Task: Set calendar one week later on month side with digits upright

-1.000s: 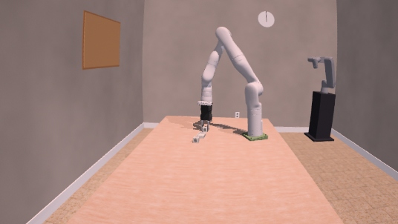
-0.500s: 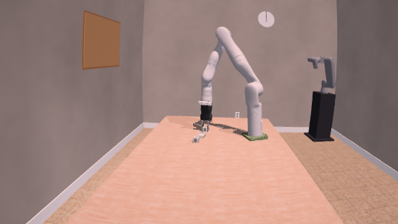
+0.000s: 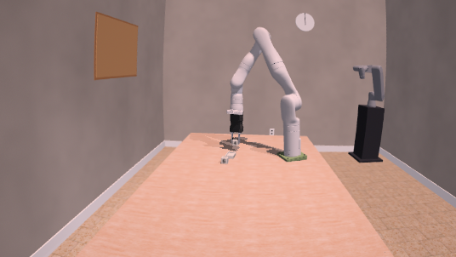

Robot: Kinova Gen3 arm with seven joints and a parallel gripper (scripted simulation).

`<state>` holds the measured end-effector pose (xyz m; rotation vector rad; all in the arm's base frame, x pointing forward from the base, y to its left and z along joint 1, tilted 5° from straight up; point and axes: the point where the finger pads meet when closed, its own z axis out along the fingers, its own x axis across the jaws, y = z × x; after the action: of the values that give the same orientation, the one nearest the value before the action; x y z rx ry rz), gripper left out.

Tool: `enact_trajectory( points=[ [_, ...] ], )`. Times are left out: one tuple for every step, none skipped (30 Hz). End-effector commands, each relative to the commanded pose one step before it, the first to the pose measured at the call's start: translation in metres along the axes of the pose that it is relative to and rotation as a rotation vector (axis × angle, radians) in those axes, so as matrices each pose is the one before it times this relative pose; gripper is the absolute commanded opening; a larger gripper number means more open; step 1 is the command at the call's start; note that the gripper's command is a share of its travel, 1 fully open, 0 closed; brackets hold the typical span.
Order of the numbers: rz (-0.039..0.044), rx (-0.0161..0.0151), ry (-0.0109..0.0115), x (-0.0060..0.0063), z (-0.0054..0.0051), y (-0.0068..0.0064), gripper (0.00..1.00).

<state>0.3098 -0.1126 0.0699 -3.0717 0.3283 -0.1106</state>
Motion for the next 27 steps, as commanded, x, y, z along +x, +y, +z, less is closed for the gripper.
enact_trajectory(
  points=[
    [0.01324,-0.01146,0.01762,0.00396,-0.01498,0.00672,0.6],
    [0.00001,-0.00001,0.0,0.0,-0.00533,0.0,0.6],
    [0.0,0.0,0.0,0.0,-0.00527,0.0,0.6],
    [0.0,0.0,0.0,0.0,-0.00515,0.0,0.6],
    [0.0,0.0,0.0,0.0,-0.00495,0.0,0.6],
    [0.0,0.0,0.0,0.0,-0.00469,0.0,0.6],
    [-0.00001,0.00001,-0.00001,0.0,-0.00437,-0.00001,0.6],
    [0.0,0.0,0.0,0.0,-0.004,0.0,0.6],
    [0.00002,-0.00002,0.00001,0.00001,-0.00357,0.00001,0.6],
    [-0.00001,0.00001,0.0,0.0,-0.00311,-0.00001,0.6],
    [0.0,0.0,0.0,0.0,-0.00262,0.0,0.6],
    [-0.00001,0.00001,0.0,0.0,-0.00212,0.0,0.6],
    [0.00001,-0.00001,0.00001,0.0,-0.00164,0.00001,0.6],
    [-0.00001,0.00001,0.0,0.0,-0.00117,0.0,0.6],
    [0.0,0.0,0.0,0.0,0.0,0.0,0.6],
    [0.0,0.0,0.0,0.0,0.0,0.0,0.6],
    [-0.00001,0.00001,0.0,0.0,-0.00076,-0.00001,0.6],
    [-0.00001,0.00001,0.0,0.0,-0.00041,-0.00001,0.6],
    [0.0,0.0,0.0,0.0,-0.00016,0.0,0.6],
    [0.0,0.0,0.0,0.0,-0.00002,0.0,0.6],
    [0.0,0.0,0.0,0.0,0.0,0.0,0.6],
    [0.0,0.0,0.0,0.0,0.0,0.0,0.6],
    [0.0,0.0,0.0,0.0,0.0,0.0,0.6],
    [0.0,0.0,0.0,0.0,0.0,0.0,0.6],
    [0.0,0.0,0.0,0.0,0.0,0.0,0.6],
    [0.0,0.0,0.0,0.0,0.0,0.0,0.6],
    [-0.00006,0.0,0.0,0.00005,-0.00005,-0.00039,0.6]
  ],
)
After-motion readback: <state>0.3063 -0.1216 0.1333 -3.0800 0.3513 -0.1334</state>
